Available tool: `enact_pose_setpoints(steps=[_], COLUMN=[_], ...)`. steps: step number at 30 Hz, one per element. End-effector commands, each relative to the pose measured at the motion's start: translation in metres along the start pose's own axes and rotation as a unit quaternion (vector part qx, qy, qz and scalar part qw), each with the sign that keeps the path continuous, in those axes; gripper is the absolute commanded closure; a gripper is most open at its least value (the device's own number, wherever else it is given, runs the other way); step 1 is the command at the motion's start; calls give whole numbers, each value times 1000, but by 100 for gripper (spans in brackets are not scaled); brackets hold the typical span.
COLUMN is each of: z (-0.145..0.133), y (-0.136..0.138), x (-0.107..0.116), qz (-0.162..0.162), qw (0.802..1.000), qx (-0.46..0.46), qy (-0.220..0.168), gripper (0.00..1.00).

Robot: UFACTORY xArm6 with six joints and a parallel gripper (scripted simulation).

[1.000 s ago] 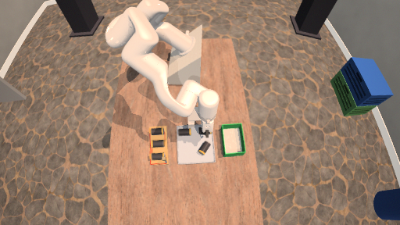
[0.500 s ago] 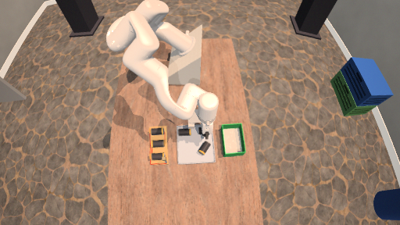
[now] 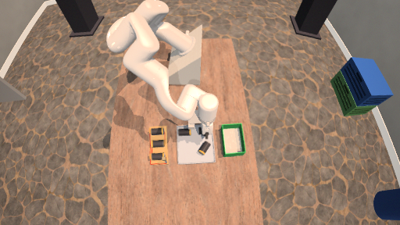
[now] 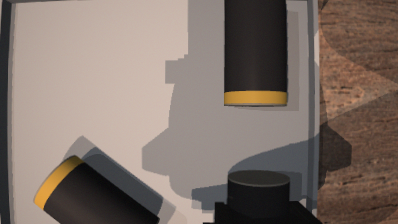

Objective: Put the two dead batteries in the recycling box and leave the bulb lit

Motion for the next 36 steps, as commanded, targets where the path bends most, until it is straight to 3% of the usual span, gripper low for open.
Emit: enact_pose_setpoints(steps=[1, 29, 36], z=[0, 0, 0], y=[-1, -1, -1], x=[1, 2, 26], qz=[2, 2, 2], qw=[1000, 1000, 1000], qx=[0, 0, 0], qy=[0, 0, 0], gripper=[72, 72, 72])
Point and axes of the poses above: the point where the finger pads meet when closed, its own x axis back along the fingers, its own y axis across the jaws, z = x × y, the point moved 4 cm from there along x, back along the fingers, and after that the axes turned 3 degrees about x, right-handed, at the moved point
